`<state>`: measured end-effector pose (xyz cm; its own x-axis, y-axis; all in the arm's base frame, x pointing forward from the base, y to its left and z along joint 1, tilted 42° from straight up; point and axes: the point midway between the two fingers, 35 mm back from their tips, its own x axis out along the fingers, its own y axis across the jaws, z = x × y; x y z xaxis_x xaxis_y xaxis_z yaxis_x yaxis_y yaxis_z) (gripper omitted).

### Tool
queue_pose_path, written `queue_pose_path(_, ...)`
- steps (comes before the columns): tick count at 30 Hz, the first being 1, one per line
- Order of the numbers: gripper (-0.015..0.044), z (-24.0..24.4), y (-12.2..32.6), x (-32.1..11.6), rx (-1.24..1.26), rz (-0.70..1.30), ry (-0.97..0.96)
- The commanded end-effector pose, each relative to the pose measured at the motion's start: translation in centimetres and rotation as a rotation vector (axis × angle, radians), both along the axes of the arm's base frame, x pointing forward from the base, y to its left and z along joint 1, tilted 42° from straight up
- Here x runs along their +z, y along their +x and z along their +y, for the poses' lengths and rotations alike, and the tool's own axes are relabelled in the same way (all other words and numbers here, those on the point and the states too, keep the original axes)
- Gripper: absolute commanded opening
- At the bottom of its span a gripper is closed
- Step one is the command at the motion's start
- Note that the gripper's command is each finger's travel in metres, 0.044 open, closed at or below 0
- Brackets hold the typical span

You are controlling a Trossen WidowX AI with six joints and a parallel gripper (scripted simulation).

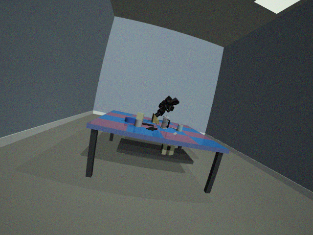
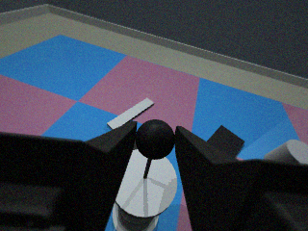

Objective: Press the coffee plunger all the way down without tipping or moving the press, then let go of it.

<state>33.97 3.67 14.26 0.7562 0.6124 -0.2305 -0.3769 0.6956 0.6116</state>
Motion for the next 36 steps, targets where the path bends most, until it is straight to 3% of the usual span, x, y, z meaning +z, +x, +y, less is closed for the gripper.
queue_pose_path(1, 0.0117, 1.7, -0.9, -2.6, 0.03, 0.074, 0.02)
queue_pose_path(36, 0.0117, 2.8, 0.3, -3.1, 0.031, 0.069, 0.025)
